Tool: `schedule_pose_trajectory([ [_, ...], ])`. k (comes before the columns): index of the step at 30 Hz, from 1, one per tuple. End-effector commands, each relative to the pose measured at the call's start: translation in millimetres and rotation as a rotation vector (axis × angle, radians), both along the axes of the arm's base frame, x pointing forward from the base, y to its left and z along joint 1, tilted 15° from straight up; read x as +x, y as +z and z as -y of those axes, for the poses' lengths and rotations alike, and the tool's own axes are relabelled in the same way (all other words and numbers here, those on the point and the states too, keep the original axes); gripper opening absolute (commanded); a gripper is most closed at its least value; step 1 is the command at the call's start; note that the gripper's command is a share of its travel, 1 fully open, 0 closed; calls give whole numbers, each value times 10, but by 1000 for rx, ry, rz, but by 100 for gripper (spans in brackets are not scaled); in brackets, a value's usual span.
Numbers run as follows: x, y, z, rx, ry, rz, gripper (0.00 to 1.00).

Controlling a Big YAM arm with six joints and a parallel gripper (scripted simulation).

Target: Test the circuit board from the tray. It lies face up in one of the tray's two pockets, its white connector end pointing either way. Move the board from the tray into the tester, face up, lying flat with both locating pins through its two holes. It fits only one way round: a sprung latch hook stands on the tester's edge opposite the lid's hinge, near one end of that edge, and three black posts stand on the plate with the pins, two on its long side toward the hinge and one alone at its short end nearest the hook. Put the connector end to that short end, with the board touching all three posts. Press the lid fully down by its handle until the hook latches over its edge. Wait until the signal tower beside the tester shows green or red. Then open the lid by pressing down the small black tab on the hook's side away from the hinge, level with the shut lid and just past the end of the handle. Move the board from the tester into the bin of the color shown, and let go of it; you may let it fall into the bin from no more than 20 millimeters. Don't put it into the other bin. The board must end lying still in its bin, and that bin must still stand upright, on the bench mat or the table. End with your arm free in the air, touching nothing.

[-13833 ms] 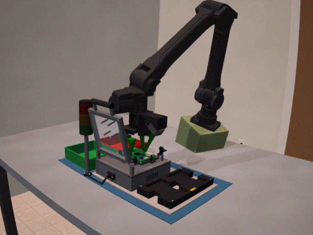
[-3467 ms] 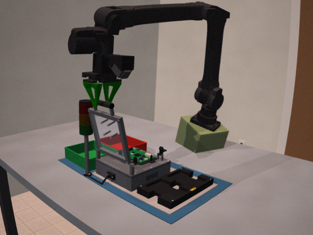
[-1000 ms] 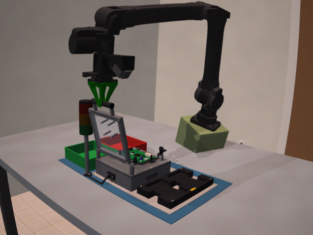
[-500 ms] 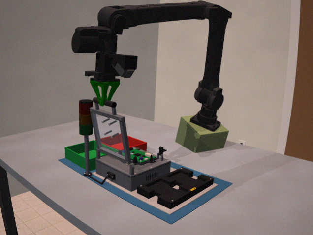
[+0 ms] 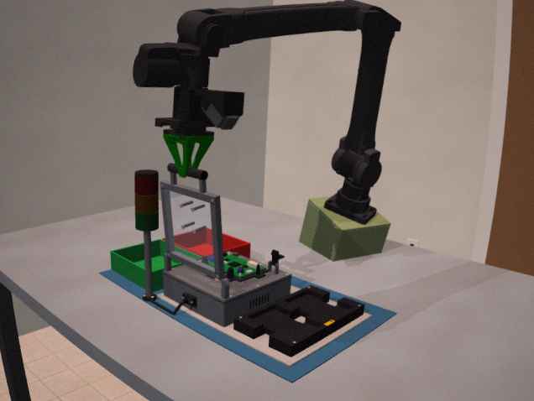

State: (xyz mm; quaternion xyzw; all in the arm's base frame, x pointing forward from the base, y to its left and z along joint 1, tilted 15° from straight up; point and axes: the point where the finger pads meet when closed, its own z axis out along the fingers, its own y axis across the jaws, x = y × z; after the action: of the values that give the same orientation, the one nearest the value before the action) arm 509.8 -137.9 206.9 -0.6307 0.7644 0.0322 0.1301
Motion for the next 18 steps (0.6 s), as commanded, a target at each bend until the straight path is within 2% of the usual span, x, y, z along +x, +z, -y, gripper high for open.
schedule_pose_trajectory([
  [1, -225, 143, 30, -2, -3, 3, 0],
  [18, -563, 59, -76, -1, 2, 1, 0],
])
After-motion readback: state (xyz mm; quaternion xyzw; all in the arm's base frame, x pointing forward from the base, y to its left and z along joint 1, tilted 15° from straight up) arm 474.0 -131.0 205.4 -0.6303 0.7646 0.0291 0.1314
